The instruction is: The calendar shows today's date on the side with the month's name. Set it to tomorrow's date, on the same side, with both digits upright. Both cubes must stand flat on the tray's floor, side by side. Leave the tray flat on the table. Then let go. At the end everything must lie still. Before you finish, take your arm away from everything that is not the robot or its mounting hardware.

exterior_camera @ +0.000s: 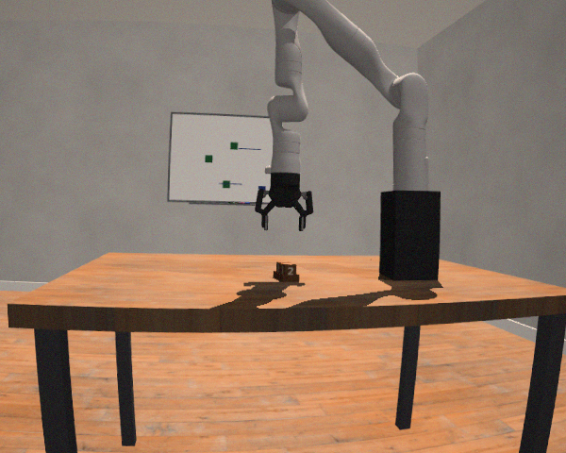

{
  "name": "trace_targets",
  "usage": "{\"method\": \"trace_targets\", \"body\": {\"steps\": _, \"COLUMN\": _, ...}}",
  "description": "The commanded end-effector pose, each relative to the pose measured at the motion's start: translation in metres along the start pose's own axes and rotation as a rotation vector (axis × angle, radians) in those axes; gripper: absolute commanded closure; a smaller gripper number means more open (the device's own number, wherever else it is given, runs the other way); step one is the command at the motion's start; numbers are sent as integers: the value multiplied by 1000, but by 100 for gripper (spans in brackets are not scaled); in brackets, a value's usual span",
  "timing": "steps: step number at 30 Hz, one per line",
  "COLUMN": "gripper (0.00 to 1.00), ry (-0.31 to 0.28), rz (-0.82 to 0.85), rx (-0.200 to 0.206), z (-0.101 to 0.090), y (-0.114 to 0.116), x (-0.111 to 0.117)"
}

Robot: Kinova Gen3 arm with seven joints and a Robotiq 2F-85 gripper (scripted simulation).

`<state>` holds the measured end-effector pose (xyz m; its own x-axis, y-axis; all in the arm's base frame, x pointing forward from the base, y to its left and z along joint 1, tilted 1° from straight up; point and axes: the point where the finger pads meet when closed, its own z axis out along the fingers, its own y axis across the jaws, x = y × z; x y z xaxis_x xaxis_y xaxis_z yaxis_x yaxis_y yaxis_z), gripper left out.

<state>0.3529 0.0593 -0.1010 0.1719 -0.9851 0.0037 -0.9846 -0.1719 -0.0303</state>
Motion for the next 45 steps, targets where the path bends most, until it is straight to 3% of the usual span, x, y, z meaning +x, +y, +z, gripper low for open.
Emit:
{"method": "trace_targets", "body": {"steps": 1, "gripper": 0, "ry": 0, "rz": -41, "rx": -9, "z": 4, "y": 3, "x": -1}}
{"method": "trace_targets", "body": {"steps": 10, "gripper": 0, "ry": -3, "rz": -132, "rx": -14, "z": 7, "y": 5, "x": -2}}
{"method": "trace_targets", "body": {"steps": 11, "gripper": 52, "ry": -3, "rz": -132, "rx": -14, "z": 7, "y": 5, "x": -2}}
{"method": "trace_targets", "body": {"steps": 45, "gripper": 52, "ry": -3, "rz": -132, "rx": -14, "z": 7, "y": 5, "x": -2}}
